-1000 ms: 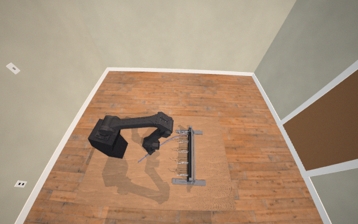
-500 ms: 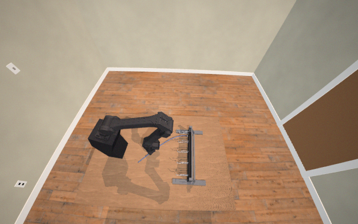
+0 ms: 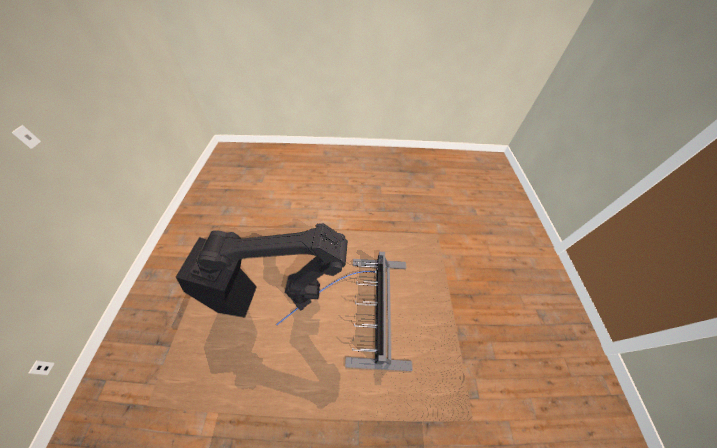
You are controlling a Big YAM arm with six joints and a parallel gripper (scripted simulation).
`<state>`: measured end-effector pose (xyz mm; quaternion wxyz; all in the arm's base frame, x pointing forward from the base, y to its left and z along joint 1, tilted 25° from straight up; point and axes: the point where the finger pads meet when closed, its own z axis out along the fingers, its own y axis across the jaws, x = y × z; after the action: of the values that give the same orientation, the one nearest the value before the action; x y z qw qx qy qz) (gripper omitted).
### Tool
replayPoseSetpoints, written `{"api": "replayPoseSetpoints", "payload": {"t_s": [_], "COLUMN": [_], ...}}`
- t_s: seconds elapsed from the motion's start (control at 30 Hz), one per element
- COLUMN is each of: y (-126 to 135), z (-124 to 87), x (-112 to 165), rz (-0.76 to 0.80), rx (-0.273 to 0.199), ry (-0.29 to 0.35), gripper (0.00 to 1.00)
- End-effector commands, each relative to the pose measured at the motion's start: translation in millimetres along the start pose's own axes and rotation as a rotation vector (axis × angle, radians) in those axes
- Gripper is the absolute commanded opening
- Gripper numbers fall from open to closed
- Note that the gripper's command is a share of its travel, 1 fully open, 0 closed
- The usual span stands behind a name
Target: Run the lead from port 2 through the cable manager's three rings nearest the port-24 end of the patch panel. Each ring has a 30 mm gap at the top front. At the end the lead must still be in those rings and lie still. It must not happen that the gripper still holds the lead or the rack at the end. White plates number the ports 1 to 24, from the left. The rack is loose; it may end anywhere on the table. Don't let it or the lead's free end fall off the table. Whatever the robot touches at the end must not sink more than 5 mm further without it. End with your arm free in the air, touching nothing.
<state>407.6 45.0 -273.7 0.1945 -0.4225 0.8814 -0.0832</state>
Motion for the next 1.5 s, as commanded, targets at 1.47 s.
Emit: {"api": "replayPoseSetpoints", "payload": {"t_s": [1.47], "y": [1.7], "z": [-37.3], "x": [6.5], "rz": [0.012], "rx": [-0.008], "ry": [0.006], "gripper": [0.00]}}
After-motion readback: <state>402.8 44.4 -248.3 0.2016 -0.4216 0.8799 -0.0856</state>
